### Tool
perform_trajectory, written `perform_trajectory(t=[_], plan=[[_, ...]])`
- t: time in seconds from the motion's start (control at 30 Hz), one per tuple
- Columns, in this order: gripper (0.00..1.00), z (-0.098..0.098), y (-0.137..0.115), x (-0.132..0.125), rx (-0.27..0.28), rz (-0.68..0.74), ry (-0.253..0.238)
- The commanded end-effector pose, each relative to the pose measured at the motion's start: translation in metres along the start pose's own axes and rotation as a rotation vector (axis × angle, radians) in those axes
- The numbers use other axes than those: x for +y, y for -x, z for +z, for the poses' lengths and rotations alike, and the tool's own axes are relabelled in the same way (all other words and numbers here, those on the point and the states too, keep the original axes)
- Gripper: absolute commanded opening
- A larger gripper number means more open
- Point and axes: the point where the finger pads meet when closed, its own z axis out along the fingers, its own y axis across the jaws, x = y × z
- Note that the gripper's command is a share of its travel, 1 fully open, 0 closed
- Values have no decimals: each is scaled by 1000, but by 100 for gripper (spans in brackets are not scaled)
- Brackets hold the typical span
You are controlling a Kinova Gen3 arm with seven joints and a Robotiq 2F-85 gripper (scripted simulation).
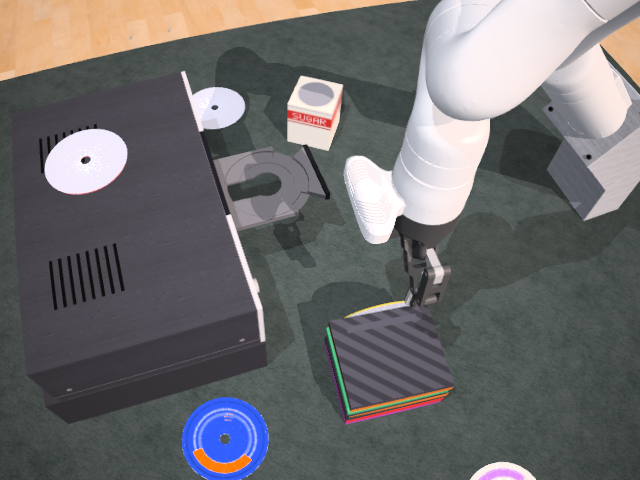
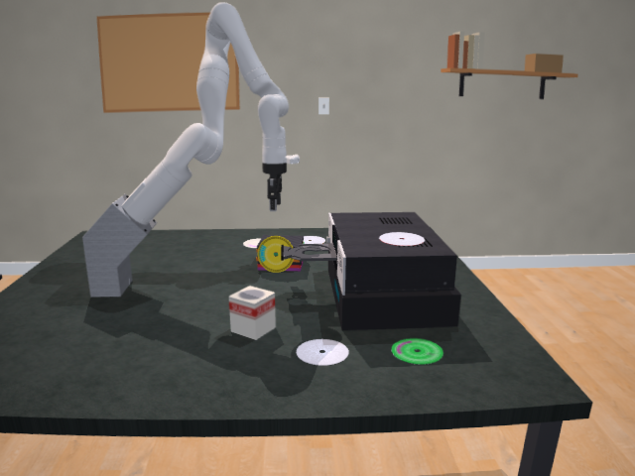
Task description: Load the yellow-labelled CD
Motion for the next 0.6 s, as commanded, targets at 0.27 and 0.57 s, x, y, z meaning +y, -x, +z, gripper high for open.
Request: perform_trajectory(t=[0.27,0.57], plan=[[16,0,0,0,0,0,0],[16,5,0,-1,1,0,12]])
